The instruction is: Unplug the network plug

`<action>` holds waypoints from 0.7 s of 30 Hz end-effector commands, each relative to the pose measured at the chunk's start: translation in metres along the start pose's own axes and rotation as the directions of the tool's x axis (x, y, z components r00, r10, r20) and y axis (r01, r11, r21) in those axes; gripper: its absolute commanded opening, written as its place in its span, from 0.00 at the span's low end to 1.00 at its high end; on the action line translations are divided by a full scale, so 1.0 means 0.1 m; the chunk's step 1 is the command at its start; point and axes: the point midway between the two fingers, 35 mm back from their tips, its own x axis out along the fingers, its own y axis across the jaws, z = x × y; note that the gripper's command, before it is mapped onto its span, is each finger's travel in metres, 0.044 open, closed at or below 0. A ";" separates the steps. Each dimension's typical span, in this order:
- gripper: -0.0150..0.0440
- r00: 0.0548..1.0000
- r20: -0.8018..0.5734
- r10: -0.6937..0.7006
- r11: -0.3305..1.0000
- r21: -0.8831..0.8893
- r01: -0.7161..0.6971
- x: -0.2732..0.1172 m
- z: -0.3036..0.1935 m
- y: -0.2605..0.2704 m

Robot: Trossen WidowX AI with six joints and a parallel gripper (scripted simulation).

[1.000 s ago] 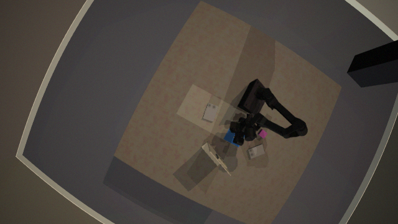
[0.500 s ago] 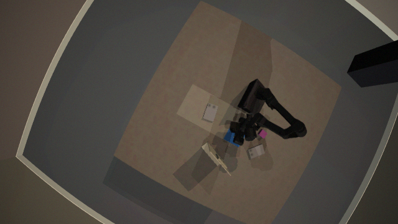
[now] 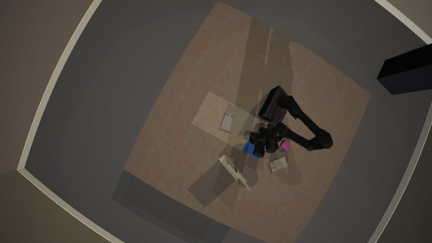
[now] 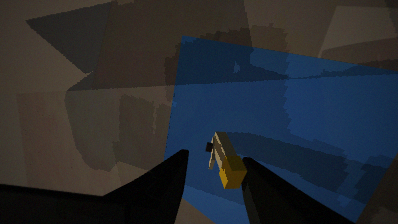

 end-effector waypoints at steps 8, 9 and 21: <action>0.52 1.000 0.001 -0.003 1.000 0.000 0.003 -0.07 0.01 0.00; 0.52 1.000 0.001 -0.003 1.000 0.000 0.003 -0.08 0.01 0.01; 0.52 1.000 0.003 -0.004 1.000 0.000 0.004 -0.18 0.01 0.01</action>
